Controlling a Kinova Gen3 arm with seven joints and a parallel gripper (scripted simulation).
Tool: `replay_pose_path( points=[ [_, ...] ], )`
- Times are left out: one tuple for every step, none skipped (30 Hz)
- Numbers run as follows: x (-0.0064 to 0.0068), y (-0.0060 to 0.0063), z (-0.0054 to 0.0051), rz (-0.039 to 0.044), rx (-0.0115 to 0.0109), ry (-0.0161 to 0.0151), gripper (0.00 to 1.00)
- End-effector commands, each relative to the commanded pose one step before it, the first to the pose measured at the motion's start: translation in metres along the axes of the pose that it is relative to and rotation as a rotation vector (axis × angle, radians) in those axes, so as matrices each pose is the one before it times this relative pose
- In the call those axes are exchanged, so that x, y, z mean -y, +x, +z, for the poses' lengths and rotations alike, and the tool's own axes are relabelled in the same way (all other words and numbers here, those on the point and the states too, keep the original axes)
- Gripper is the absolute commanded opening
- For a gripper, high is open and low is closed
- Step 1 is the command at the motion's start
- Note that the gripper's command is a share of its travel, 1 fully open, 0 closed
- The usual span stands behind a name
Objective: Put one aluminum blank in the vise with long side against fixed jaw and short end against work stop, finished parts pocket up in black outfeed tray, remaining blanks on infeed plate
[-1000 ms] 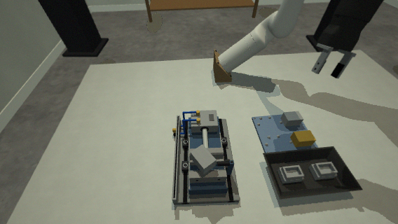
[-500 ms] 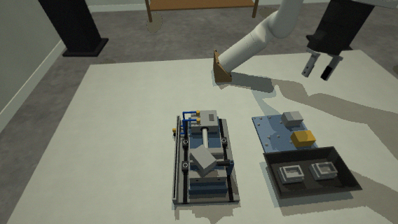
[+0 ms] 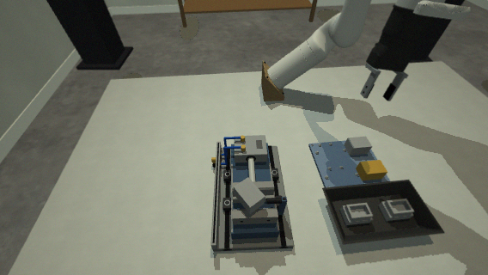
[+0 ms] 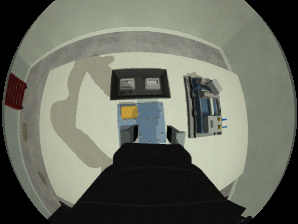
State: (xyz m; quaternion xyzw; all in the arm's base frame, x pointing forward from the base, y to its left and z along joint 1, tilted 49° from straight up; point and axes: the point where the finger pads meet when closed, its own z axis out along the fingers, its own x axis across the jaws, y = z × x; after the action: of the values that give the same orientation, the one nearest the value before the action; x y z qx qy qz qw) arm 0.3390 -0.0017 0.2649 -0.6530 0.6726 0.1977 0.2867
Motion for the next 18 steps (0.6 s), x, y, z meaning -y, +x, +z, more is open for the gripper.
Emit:
replay_pose_path(
  points=[
    [-0.00868, 0.00064, 0.00803, -0.00464, 0.02503, -0.0274, 1.0],
    [0.0, 0.0, 0.0, 0.0, 0.0, 0.0, 1.0],
    [0.0, 0.0, 0.0, 0.0, 0.0, 0.0, 1.0],
    [0.0, 0.0, 0.0, 0.0, 0.0, 0.0, 1.0],
    [0.0, 0.0, 0.0, 0.0, 0.0, 0.0, 1.0],
    [0.0, 0.0, 0.0, 0.0, 0.0, 0.0, 1.0],
    [0.0, 0.0, 0.0, 0.0, 0.0, 0.0, 1.0],
    [-0.00814, 0.00096, 0.00704, -0.00304, 0.02009, -0.02454, 1.0],
    [0.0, 0.0, 0.0, 0.0, 0.0, 0.0, 1.0],
    [0.0, 0.0, 0.0, 0.0, 0.0, 0.0, 1.0],
    [0.0, 0.0, 0.0, 0.0, 0.0, 0.0, 1.0],
    [0.0, 0.0, 0.0, 0.0, 0.0, 0.0, 1.0],
    [0.0, 0.0, 0.0, 0.0, 0.0, 0.0, 1.0],
    [0.0, 0.0, 0.0, 0.0, 0.0, 0.0, 1.0],
    [0.0, 0.0, 0.0, 0.0, 0.0, 0.0, 1.0],
    [0.0, 0.0, 0.0, 0.0, 0.0, 0.0, 1.0],
    [-0.00731, 0.00067, 0.00636, -0.00292, 0.01845, -0.02207, 1.0],
    [0.0, 0.0, 0.0, 0.0, 0.0, 0.0, 1.0]
  ],
)
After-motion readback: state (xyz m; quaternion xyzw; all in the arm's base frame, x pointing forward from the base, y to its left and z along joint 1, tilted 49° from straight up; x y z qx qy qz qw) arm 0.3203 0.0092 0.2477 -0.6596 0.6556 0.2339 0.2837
